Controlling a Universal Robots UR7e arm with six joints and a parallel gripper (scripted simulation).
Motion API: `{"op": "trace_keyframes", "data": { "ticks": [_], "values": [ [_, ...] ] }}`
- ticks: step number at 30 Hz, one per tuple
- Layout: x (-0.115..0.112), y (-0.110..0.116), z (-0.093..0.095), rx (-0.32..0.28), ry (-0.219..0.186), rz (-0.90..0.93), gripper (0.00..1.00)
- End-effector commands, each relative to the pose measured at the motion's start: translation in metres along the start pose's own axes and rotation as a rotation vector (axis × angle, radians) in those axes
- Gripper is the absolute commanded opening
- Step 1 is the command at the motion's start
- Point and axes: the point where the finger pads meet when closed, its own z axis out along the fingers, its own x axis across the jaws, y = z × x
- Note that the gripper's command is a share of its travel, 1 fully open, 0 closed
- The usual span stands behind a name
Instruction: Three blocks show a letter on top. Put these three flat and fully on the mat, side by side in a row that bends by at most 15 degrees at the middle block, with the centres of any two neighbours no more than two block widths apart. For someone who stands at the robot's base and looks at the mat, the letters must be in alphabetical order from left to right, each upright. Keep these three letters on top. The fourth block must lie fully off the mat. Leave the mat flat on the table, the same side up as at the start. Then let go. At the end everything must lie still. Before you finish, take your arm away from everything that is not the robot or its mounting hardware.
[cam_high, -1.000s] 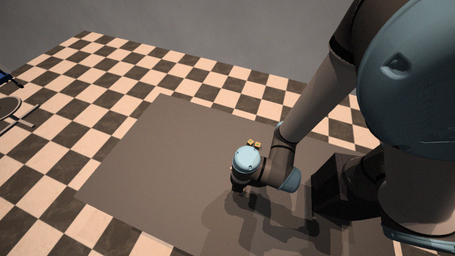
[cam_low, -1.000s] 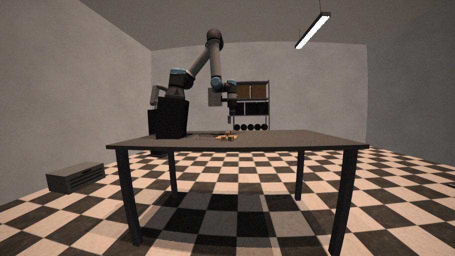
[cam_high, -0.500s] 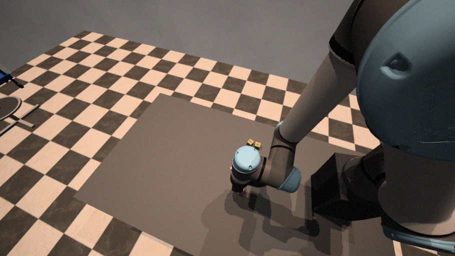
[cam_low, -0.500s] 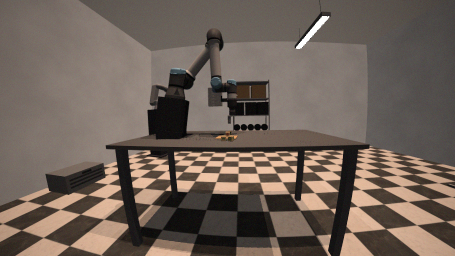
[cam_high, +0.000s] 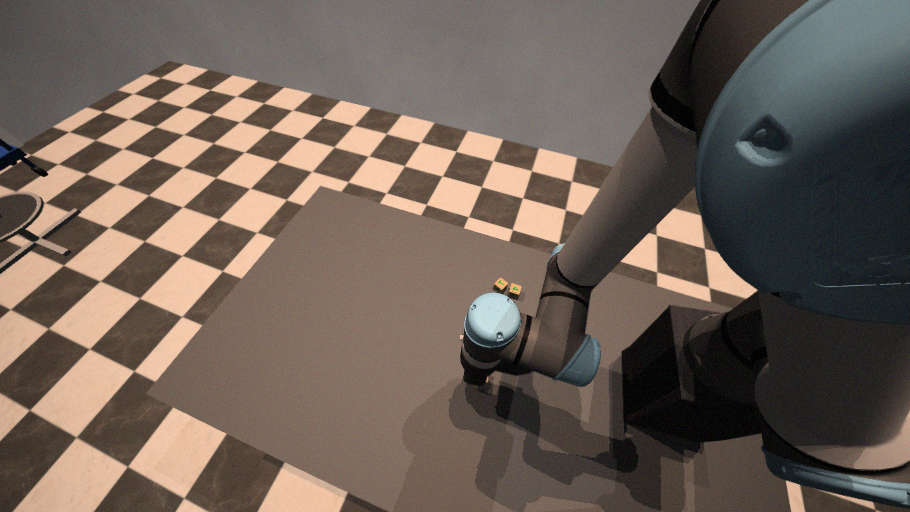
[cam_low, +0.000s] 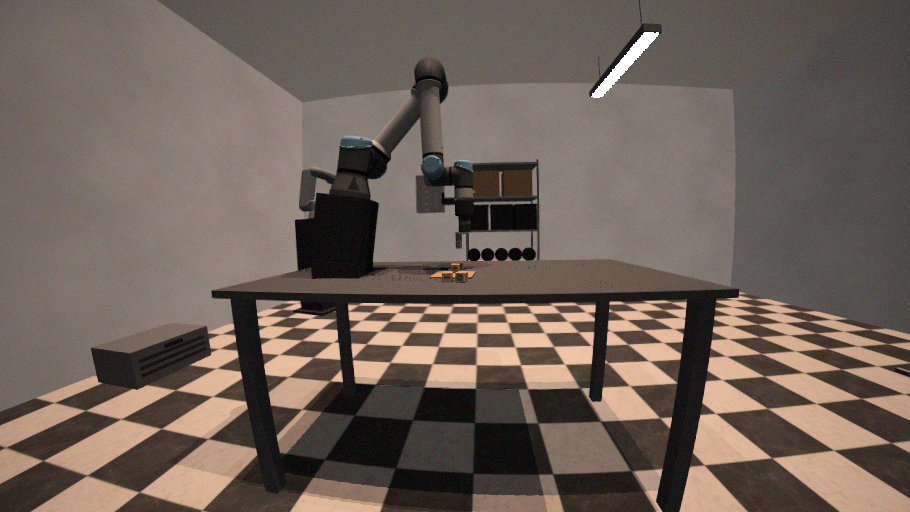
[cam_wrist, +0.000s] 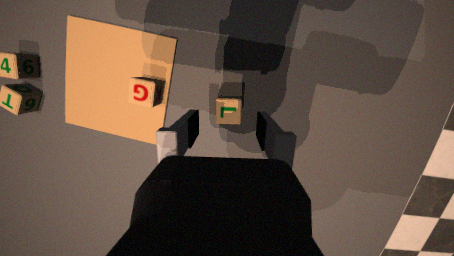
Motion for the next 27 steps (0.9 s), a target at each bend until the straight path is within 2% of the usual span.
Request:
{"op": "trace_keyframes", "data": {
  "ticks": [1, 27],
  "values": [
    [0.0, 0.002, 0.005, -0.003, -0.001, 0.0, 1.0],
    [0.0, 0.003, 0.038, -0.003, -0.001, 0.0, 1.0]
  ]
}}
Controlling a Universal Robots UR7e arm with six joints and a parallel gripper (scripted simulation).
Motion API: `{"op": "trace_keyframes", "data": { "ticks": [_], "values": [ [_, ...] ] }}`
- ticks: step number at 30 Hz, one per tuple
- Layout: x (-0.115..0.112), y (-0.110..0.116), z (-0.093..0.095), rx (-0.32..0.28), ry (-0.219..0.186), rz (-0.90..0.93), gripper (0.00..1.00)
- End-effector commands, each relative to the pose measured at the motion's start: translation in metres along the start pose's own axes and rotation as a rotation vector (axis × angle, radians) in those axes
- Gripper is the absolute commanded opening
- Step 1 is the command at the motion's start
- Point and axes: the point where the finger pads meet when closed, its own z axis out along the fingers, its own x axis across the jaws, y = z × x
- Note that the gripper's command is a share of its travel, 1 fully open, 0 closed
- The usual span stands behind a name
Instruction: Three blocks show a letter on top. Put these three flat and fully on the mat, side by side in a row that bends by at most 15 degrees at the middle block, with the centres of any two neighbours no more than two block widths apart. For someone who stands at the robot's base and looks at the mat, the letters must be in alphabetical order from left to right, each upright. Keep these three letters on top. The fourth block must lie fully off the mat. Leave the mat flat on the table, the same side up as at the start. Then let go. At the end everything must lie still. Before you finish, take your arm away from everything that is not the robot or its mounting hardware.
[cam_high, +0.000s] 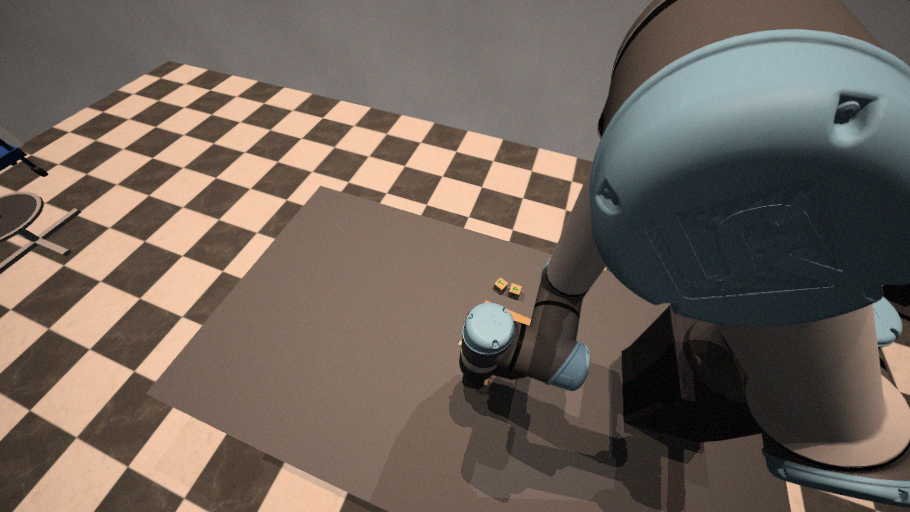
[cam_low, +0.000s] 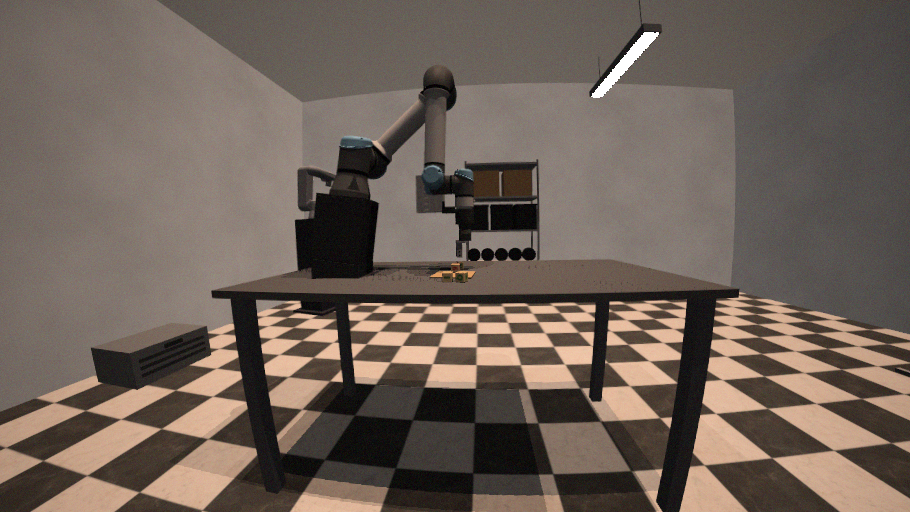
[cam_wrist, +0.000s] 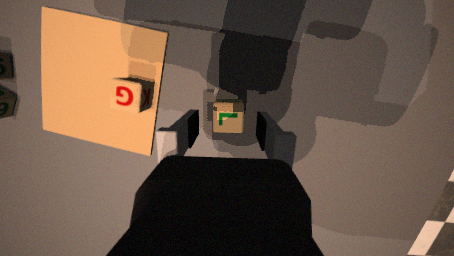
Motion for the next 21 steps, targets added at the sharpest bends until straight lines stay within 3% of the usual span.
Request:
{"op": "trace_keyframes", "data": {
  "ticks": [1, 21],
  "values": [
    [0.0002, 0.0025, 0.0046, -0.006, -0.001, -0.001, 1.0],
    [0.0002, 0.0019, 0.0128, -0.005, -0.001, -0.001, 1.0]
  ]
}}
